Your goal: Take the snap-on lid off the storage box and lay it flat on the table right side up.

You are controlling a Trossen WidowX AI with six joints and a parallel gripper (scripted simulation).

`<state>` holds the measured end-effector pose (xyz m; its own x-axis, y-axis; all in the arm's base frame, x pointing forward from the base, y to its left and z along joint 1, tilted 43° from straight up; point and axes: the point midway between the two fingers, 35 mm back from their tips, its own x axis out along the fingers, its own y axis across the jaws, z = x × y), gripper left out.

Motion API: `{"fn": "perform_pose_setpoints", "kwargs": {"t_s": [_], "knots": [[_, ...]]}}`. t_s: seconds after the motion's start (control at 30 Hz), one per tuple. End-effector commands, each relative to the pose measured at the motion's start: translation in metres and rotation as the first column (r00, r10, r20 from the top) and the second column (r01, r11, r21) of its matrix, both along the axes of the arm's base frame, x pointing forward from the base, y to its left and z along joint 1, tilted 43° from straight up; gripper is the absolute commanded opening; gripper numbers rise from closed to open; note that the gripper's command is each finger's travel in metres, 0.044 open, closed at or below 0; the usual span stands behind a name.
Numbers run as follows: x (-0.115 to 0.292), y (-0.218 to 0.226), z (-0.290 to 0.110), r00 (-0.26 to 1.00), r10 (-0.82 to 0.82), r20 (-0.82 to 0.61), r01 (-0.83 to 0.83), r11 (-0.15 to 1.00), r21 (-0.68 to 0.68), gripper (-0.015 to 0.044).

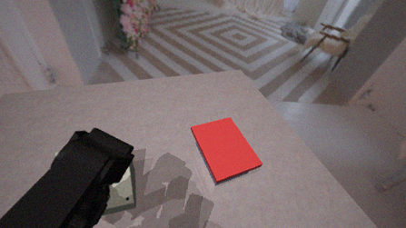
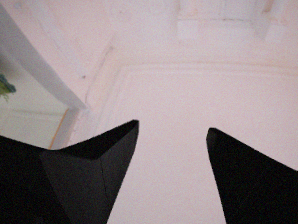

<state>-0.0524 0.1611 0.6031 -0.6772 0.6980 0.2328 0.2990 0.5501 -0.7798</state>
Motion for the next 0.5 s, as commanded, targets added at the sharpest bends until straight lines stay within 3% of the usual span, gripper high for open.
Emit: {"fn": "perform_pose_setpoints", "kwargs": {"t_s": [0.0,0.1,0.3,0.47], "knots": [[-0.04,-0.039,0.004,0.991,0.102,0.09,-0.113,0.984,0.137,0.0235],[-0.05,-0.053,0.007,0.985,0.122,0.124,-0.15,0.959,0.241,0.0235],[-0.089,-0.138,0.003,0.924,0.289,0.251,-0.374,0.821,0.431,0.0235],[-0.095,-0.183,0.002,0.9,0.32,0.295,-0.434,0.708,0.557,0.0235]]}}
